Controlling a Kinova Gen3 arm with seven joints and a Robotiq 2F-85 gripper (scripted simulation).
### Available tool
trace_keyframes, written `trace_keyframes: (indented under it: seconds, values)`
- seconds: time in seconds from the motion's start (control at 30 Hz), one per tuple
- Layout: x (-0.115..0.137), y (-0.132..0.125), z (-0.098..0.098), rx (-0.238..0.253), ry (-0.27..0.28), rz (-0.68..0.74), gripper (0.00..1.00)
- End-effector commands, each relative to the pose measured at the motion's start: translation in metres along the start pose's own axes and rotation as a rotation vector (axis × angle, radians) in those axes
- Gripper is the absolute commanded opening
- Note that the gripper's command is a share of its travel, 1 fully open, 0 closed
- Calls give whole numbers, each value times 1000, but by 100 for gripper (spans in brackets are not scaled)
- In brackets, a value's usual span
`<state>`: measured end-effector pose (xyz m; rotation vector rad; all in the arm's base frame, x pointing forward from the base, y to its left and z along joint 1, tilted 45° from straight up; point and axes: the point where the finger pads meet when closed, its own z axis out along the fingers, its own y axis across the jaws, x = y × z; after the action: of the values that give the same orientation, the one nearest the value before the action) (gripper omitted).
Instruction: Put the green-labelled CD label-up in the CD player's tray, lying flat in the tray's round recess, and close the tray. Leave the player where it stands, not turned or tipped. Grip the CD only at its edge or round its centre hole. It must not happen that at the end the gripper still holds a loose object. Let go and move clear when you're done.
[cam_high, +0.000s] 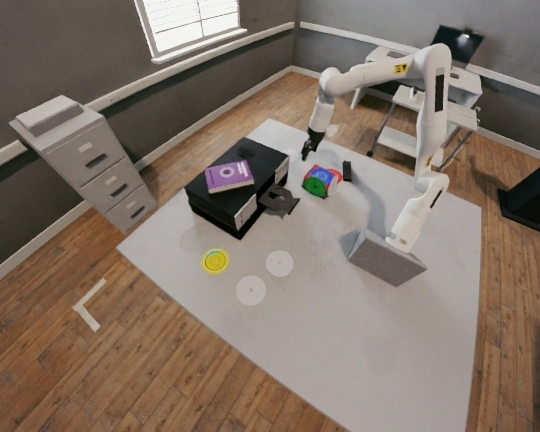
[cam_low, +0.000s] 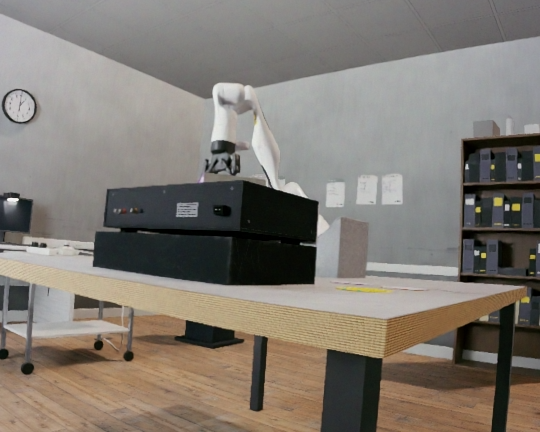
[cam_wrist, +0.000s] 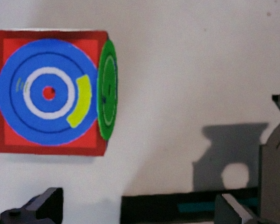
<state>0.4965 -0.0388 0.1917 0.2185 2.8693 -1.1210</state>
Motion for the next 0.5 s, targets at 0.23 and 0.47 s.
trace_keyframes:
  seconds: [0.23,0.47]
  values:
    - [13,-9,6,9,14,-3,100]
    - [13,-9,6,9,14,-3,100]
